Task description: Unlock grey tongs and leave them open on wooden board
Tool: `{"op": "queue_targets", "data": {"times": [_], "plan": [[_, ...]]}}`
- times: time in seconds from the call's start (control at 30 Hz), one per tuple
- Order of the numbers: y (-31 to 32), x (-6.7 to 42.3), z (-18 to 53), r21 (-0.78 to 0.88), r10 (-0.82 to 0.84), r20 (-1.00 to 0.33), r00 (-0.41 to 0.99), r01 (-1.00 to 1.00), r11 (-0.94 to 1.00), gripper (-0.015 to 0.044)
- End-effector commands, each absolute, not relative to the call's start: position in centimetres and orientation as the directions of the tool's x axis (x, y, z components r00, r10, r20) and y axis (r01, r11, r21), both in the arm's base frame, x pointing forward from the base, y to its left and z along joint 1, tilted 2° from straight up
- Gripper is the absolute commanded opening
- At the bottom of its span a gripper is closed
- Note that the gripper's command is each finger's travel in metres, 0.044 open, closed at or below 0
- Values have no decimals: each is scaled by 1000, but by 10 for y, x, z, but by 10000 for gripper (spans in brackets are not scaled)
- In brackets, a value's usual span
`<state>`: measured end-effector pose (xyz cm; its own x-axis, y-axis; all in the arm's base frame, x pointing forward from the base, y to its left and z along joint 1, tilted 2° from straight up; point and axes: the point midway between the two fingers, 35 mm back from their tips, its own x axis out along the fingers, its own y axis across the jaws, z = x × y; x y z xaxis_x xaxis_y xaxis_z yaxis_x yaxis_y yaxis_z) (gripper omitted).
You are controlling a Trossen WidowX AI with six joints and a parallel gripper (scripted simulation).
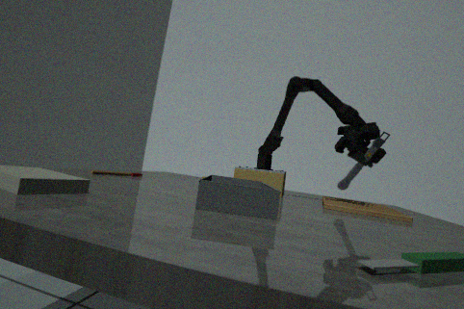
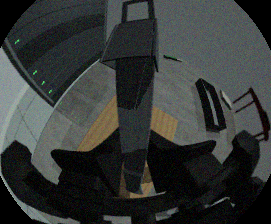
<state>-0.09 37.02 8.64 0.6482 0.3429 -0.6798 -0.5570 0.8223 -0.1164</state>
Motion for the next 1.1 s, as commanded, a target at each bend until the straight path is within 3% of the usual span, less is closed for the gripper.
{"op": "queue_targets", "data": {"times": [0.0,0.3,1.07], "plan": [[366,-6,104,-75,423,-554,717,-549,833,-150],[353,-19,128,-3,515,-332,790,-547,837,-150],[353,-19,128,-2,516,-329,791,-547,837,-150]]}}
